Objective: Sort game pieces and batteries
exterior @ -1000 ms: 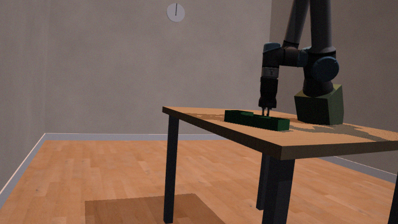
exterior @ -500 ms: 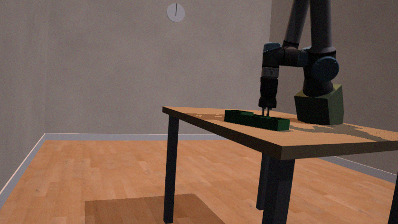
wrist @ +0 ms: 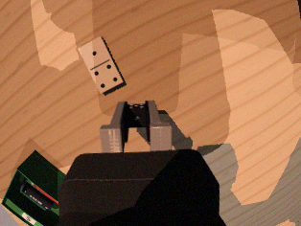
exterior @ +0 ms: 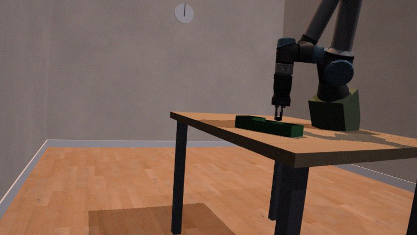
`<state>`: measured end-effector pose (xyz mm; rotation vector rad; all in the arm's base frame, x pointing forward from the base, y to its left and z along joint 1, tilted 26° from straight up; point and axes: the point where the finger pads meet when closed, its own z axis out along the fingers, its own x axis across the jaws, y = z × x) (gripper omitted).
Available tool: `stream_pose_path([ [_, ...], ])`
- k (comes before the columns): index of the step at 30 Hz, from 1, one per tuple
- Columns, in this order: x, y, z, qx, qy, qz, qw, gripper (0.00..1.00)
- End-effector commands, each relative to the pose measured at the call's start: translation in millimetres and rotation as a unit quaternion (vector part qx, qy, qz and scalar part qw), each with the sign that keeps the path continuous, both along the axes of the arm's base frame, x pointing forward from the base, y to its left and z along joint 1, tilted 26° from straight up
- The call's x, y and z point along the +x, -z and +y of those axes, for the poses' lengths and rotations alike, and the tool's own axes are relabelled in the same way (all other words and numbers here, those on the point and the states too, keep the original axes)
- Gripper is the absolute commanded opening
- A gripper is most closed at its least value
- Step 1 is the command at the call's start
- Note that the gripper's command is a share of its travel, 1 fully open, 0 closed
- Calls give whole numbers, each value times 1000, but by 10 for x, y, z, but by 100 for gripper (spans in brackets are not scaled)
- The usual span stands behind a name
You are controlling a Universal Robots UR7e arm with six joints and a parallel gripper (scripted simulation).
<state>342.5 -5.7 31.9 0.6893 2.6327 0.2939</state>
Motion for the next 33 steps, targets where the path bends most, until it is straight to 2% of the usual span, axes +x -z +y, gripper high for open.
stream_pose_path([
  [1,-72,-150,-20,4,-3,2,1000,34],
  [5,-129,-270,-35,4,-3,2,1000,34],
  [23,-129,-270,-34,4,-3,2,1000,34],
  [25,-154,-329,-42,4,-3,2,1000,34],
  [31,-154,-329,-42,4,-3,2,1000,34],
  [33,-74,-377,32,4,-3,2,1000,34],
])
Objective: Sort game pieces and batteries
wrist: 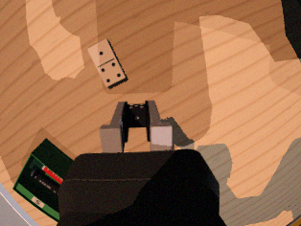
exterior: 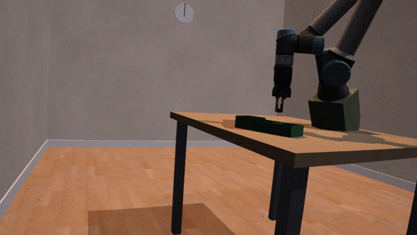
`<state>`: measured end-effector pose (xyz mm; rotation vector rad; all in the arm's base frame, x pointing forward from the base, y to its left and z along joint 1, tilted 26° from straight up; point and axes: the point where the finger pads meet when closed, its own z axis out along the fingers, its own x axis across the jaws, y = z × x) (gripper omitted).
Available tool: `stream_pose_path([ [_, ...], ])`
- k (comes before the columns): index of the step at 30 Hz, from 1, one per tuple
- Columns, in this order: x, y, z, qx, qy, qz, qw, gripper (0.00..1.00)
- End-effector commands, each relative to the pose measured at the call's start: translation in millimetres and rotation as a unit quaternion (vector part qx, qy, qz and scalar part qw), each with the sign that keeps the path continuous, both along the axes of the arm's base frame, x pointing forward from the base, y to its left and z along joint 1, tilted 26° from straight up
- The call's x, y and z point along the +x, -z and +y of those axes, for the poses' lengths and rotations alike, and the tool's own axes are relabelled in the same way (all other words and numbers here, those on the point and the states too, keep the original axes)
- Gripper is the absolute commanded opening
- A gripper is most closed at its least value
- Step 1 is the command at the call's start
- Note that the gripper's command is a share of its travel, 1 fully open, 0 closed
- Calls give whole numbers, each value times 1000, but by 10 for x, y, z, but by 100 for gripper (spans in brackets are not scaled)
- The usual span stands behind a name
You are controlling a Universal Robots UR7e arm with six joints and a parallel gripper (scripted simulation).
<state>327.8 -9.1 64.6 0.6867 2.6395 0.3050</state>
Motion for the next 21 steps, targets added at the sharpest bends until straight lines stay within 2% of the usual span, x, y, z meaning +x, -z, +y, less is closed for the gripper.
stream_pose_path([
  [1,114,-74,103,0,0,0,1000,34],
  [13,604,-361,549,0,0,0,1000,34],
  [16,623,-372,566,0,0,0,1000,34],
  [21,826,-491,752,-45,-97,-13,994,34],
])
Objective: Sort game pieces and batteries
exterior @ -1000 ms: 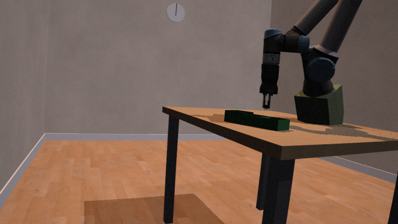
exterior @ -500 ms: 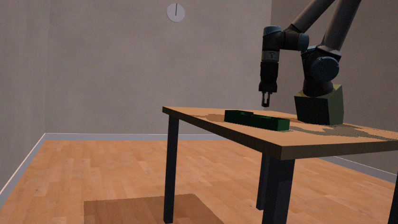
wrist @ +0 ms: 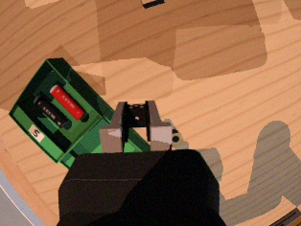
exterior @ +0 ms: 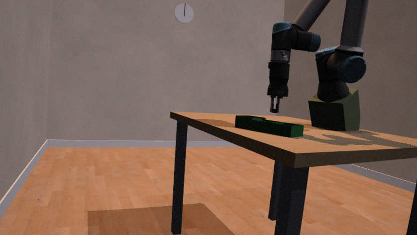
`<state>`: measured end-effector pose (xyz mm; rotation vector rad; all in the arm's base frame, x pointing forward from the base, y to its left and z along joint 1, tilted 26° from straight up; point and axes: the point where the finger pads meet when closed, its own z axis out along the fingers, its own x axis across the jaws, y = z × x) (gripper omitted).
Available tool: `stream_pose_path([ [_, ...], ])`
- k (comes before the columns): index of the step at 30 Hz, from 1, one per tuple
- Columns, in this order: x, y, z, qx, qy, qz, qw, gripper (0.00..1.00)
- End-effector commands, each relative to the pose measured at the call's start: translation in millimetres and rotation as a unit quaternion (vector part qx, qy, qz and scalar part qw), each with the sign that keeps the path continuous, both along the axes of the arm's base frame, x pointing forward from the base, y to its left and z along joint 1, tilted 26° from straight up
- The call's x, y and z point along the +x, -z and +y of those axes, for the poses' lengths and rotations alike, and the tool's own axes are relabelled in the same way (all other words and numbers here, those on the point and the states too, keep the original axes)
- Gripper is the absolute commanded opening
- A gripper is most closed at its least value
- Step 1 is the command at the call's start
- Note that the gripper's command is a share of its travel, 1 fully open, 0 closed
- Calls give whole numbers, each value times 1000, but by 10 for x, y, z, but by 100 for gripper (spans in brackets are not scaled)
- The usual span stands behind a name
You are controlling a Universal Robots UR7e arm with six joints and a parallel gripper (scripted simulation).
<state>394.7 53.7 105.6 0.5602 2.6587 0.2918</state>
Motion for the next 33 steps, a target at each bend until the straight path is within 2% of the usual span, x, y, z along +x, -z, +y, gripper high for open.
stream_pose_path([
  [1,198,-104,161,-36,-69,-8,997,34],
  [8,483,-272,420,-84,-171,-22,981,34],
  [11,497,-280,433,-90,-185,-24,978,34],
  [12,497,-280,433,-110,-225,-30,968,34],
  [19,505,-284,436,-154,-314,-39,936,34],
  [33,500,-281,432,-154,-315,-39,936,34],
])
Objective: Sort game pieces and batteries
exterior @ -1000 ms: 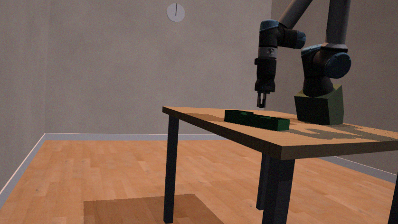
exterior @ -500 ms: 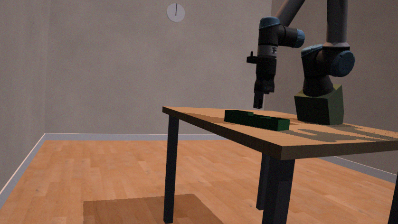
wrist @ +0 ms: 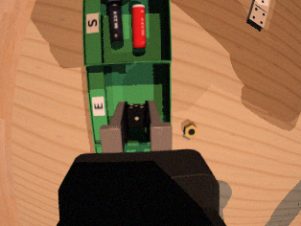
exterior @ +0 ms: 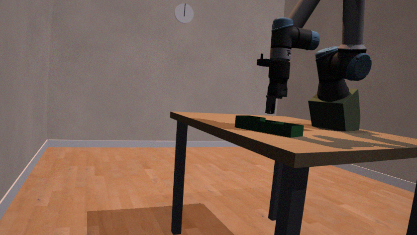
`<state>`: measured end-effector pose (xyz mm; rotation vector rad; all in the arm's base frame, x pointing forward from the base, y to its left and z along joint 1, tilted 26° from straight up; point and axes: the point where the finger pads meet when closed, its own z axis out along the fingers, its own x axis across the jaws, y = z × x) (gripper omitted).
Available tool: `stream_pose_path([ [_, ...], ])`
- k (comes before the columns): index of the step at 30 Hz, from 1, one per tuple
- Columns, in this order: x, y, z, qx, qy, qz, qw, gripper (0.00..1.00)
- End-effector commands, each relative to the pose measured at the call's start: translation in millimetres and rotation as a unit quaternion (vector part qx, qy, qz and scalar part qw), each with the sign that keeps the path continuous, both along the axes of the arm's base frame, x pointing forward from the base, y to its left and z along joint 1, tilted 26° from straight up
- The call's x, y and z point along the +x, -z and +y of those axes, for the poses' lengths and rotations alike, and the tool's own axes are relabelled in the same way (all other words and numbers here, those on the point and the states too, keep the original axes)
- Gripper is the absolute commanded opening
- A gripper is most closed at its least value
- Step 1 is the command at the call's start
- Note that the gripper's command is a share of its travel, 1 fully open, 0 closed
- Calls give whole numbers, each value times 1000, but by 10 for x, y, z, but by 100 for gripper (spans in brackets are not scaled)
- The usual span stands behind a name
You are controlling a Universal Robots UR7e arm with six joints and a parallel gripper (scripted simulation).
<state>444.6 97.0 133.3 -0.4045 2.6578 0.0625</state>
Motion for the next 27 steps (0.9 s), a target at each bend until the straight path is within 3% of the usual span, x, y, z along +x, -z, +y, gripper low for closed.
stream_pose_path([
  [1,0,-4,0,0,-1,-1,1000,34],
  [27,186,391,47,0,-1,-1,1000,34],
])
